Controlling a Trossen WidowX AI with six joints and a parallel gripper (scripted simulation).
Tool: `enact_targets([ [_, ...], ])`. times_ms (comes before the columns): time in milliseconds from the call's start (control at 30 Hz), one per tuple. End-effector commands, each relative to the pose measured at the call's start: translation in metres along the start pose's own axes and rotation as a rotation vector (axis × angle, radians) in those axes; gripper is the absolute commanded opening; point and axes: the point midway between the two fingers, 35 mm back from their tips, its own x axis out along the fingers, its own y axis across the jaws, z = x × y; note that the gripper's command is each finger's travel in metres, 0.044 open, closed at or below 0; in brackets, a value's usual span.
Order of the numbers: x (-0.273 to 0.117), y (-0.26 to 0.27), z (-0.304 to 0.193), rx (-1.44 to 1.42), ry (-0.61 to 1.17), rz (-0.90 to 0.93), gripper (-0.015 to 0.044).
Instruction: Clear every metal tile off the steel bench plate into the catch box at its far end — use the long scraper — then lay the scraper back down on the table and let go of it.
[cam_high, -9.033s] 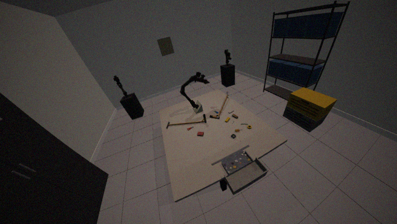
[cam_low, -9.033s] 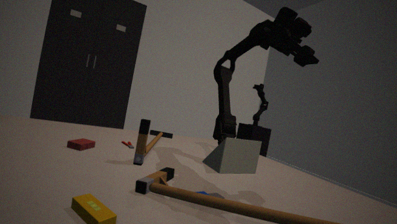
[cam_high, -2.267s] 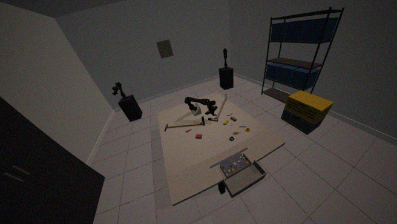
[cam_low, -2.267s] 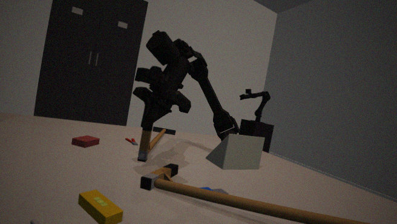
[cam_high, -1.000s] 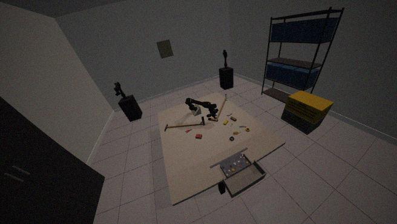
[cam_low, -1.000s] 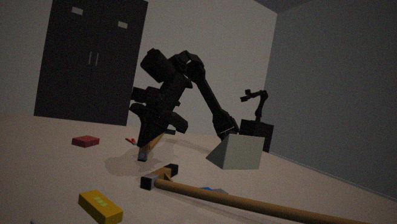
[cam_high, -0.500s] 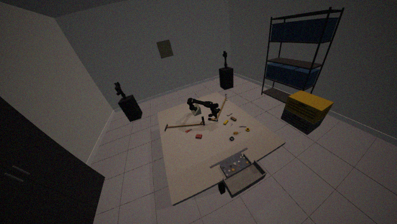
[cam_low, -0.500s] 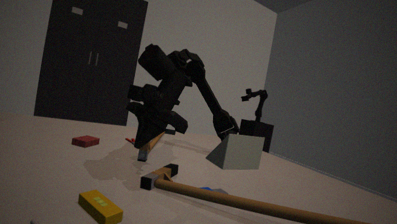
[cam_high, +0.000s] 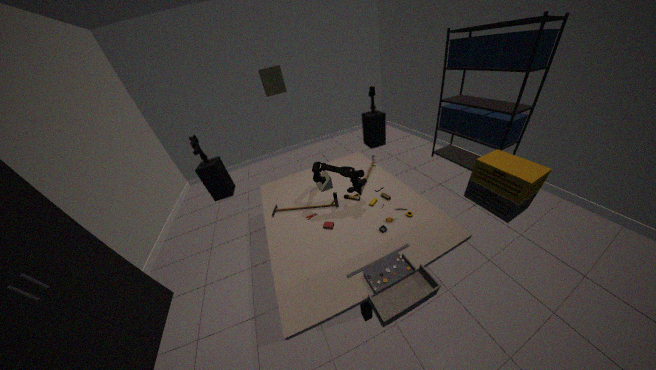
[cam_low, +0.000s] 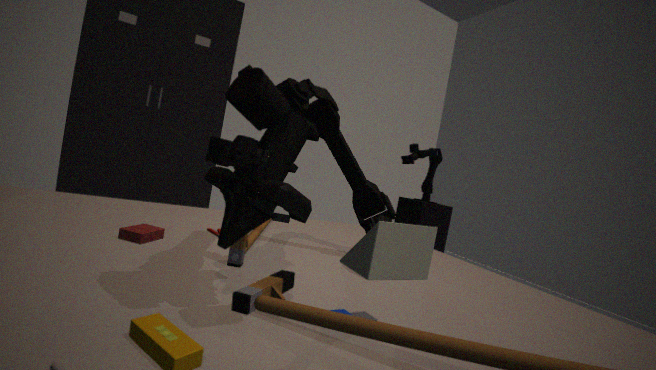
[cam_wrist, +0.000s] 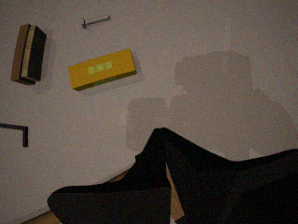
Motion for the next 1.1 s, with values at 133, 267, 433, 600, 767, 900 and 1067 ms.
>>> enact_targets([
  [133, 0.004, 0.011, 0.006, 0.005, 0.004, -0.001, 0.0000],
  [267, 0.005, 0.016, 0.009, 0.005, 0.003, -0.001, 0.0000],
  [433, 0.007, 0.022, 0.013, 0.006, 0.003, -0.001, 0.0000],
  [600, 0.008, 0.029, 0.017, 0.006, 0.003, 0.000, 0.0000],
  [767, 0.010, 0.035, 0.020, 0.006, 0.002, 0.000, 0.0000],
  [900, 0.011, 0.041, 0.023, 0.006, 0.002, 0.000, 0.0000],
  [1067, 0.013, 0.047, 0.026, 0.007, 0.002, 0.000, 0.0000],
])
